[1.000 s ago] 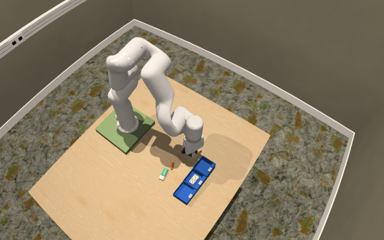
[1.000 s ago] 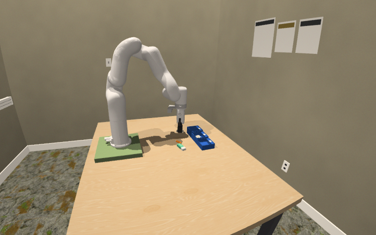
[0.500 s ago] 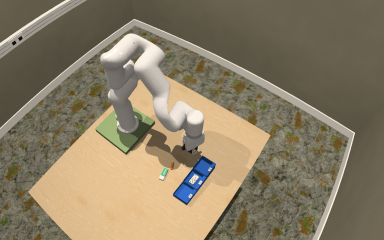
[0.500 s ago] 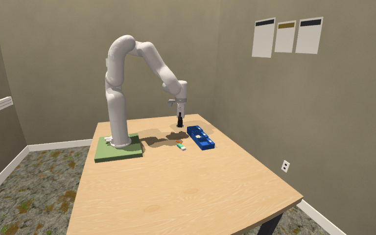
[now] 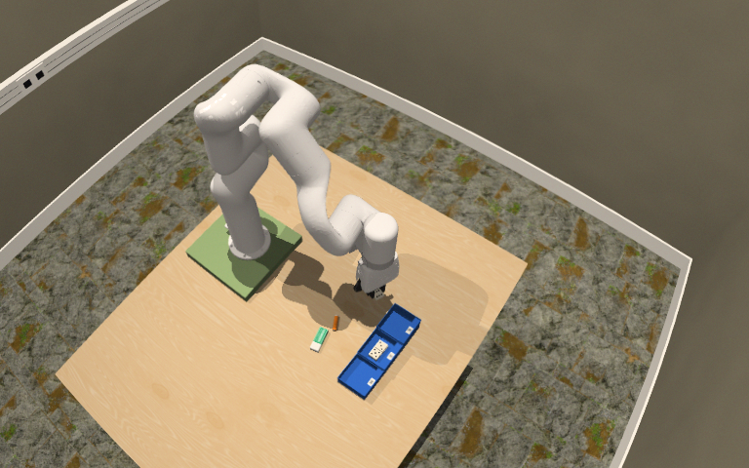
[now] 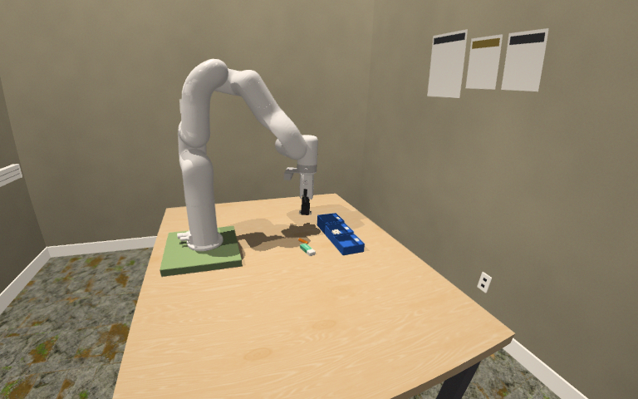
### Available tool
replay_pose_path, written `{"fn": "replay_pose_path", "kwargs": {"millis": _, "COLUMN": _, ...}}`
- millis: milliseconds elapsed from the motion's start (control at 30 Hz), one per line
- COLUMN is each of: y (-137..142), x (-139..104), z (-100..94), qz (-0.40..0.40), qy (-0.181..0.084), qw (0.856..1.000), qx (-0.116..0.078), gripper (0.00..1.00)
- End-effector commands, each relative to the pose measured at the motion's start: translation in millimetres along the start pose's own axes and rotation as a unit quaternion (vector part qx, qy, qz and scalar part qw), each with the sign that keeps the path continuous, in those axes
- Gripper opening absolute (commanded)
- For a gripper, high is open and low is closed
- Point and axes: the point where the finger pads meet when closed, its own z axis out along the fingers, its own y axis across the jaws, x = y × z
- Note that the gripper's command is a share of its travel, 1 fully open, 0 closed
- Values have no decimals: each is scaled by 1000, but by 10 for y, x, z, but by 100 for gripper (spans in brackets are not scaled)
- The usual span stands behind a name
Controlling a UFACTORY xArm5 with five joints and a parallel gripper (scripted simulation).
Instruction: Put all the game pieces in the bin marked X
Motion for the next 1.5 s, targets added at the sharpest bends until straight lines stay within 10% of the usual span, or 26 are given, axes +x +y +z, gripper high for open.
{"fn": "replay_pose_path", "kwargs": {"millis": 0, "y": 6, "x": -10, "z": -35, "qz": 0, "qy": -1, "qw": 1000, "qx": -1, "gripper": 21}}
{"fn": "replay_pose_path", "kwargs": {"millis": 500, "y": -323, "x": -591, "z": -39, "qz": 0, "qy": -2, "qw": 1000, "qx": -1, "gripper": 21}}
{"fn": "replay_pose_path", "kwargs": {"millis": 800, "y": -530, "x": -958, "z": -42, "qz": 142, "qy": -2, "qw": 990, "qx": -1, "gripper": 21}}
{"fn": "replay_pose_path", "kwargs": {"millis": 1200, "y": -718, "x": -1290, "z": -44, "qz": 288, "qy": -4, "qw": 957, "qx": -3, "gripper": 21}}
{"fn": "replay_pose_path", "kwargs": {"millis": 1467, "y": -717, "x": -1291, "z": -44, "qz": 413, "qy": -4, "qw": 911, "qx": -3, "gripper": 21}}
